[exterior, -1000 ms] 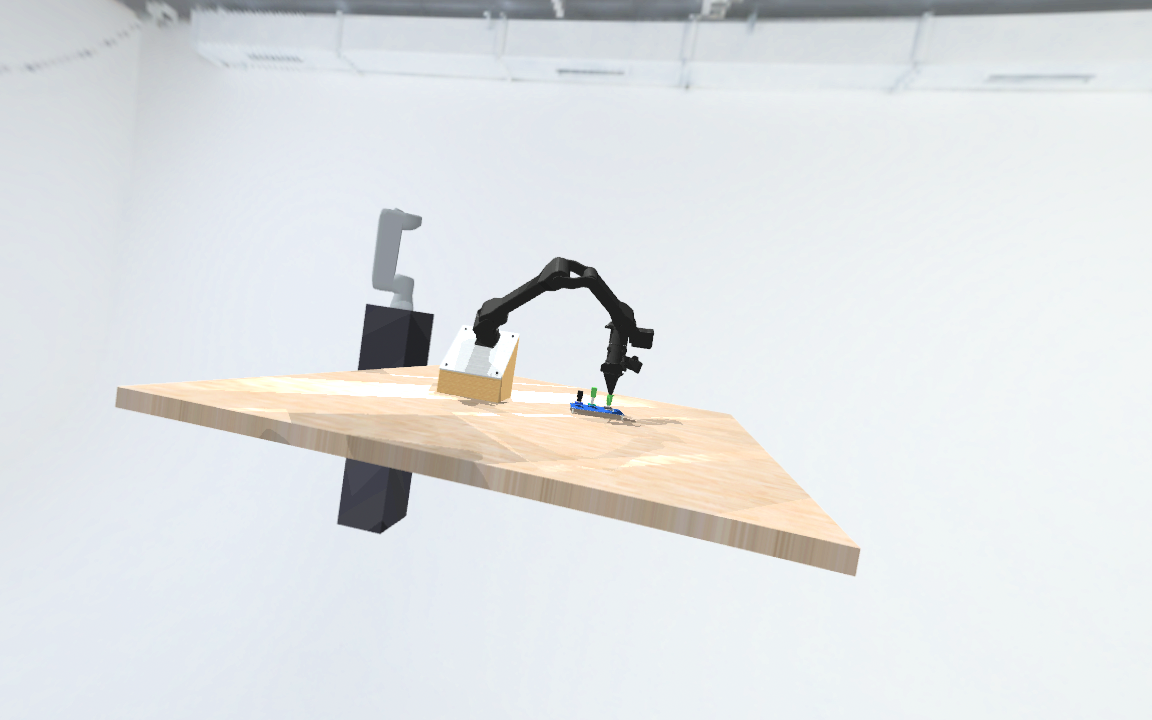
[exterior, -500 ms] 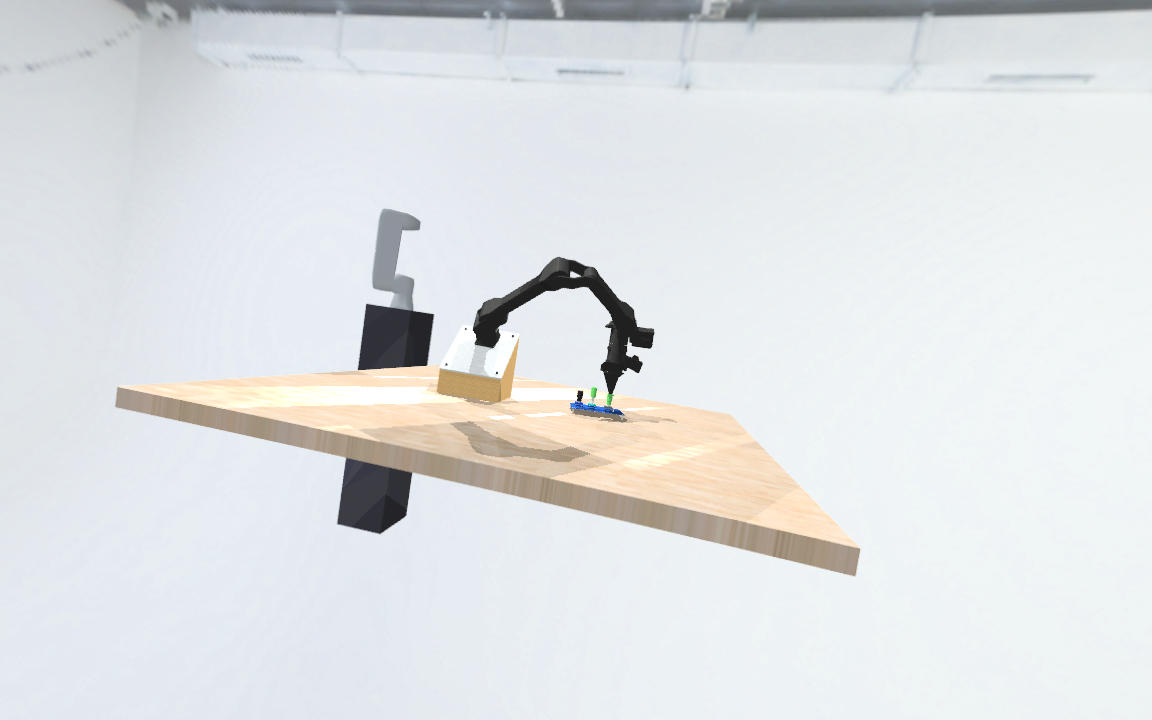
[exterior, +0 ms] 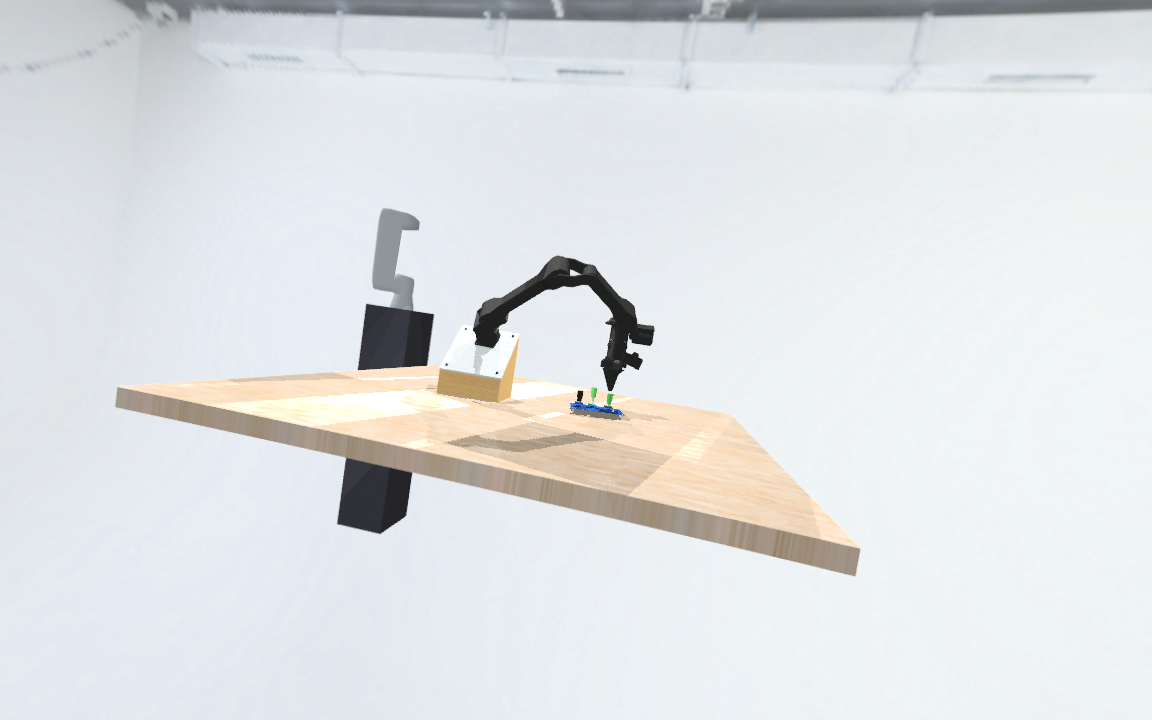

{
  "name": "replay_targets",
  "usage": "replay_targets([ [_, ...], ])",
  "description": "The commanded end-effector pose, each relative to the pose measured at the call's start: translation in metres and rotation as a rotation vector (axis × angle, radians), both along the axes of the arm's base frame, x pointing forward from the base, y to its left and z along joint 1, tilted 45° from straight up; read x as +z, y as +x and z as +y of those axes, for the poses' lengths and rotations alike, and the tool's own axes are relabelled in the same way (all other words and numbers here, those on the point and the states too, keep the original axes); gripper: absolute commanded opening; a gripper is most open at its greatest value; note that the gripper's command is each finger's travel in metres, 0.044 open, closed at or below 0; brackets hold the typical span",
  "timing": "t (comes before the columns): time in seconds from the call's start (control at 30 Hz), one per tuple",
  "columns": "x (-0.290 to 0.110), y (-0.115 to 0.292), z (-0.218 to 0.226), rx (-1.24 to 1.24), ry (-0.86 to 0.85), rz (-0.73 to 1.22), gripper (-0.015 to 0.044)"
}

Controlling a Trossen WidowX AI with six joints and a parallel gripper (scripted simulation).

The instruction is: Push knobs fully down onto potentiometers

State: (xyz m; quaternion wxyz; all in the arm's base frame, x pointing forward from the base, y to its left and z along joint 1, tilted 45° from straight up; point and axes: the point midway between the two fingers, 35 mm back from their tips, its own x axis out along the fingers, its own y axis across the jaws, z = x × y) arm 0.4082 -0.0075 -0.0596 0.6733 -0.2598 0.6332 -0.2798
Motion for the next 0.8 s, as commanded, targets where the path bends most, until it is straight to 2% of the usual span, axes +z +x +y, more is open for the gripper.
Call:
replay_targets([
  [0.0,-0.001,0.0,-0.001,0.0,0.0,0.002,0.0184],
  [0.1,0.001,-0.006,0.0,0.0,0.0,0.002,0.0263],
  [0.33,0.016,-0.071,0.005,-0.001,0.005,0.001,0.044],
  [0.63,0.028,-0.167,-0.004,-0.004,0.006,0.0,0.044],
  [0.77,0.028,-0.174,-0.006,-0.004,0.005,0.0,0.044],
])
